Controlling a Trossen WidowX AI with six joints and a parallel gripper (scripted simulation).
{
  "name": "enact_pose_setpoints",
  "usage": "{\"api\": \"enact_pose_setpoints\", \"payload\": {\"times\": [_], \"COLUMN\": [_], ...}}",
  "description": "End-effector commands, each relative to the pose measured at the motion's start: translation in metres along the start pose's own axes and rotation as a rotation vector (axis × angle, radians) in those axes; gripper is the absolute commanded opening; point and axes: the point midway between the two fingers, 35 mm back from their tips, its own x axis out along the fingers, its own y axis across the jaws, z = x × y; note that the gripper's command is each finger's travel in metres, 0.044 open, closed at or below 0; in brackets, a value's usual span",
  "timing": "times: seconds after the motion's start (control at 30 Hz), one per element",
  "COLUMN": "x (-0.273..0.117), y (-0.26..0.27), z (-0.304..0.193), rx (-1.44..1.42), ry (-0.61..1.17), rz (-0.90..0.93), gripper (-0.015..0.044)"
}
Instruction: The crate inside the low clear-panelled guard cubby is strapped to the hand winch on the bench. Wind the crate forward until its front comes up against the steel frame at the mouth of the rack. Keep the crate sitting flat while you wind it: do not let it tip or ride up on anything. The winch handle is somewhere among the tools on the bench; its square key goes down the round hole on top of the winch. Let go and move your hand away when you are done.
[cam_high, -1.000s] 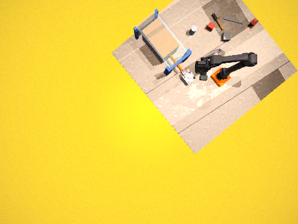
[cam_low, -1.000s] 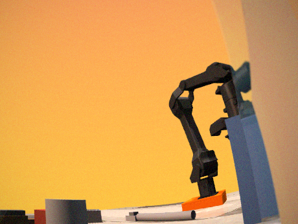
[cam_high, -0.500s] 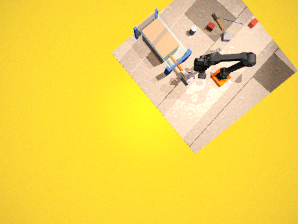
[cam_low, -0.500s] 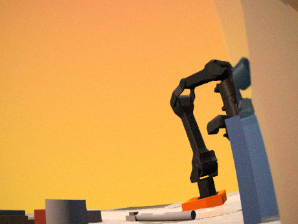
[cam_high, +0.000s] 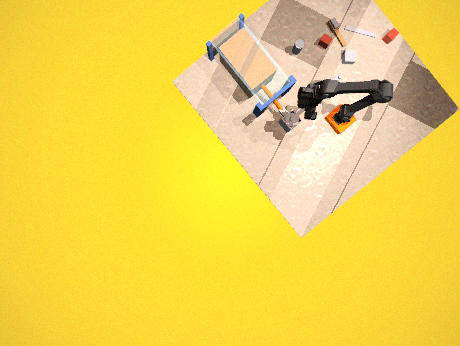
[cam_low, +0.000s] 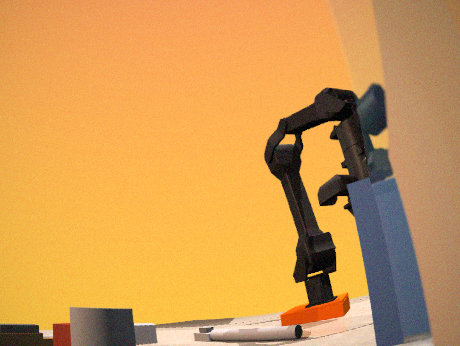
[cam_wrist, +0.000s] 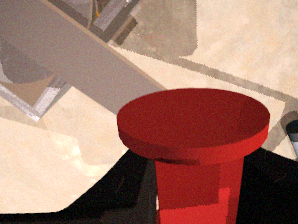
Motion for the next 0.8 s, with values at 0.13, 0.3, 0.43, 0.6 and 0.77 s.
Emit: {"api": "enact_pose_setpoints", "payload": {"times": [0.13,0.3,0.43,0.6,0.77], "x": [0.001,0.001,0.001,0.001,0.001], "y": [-0.009,-0.012,-0.014,-0.016,-0.018], "z": [0.012,0.016,0.02,0.024,0.029], "rx": [0.007,0.007,0.007,0.007,0.008], "ry": [-0.007,-0.007,-0.007,-0.008,-0.008], "rz": [-0.012,-0.012,-0.012,-0.013,-0.013], "gripper": [0.0,0.0,0.0,0.0,0.0]}}
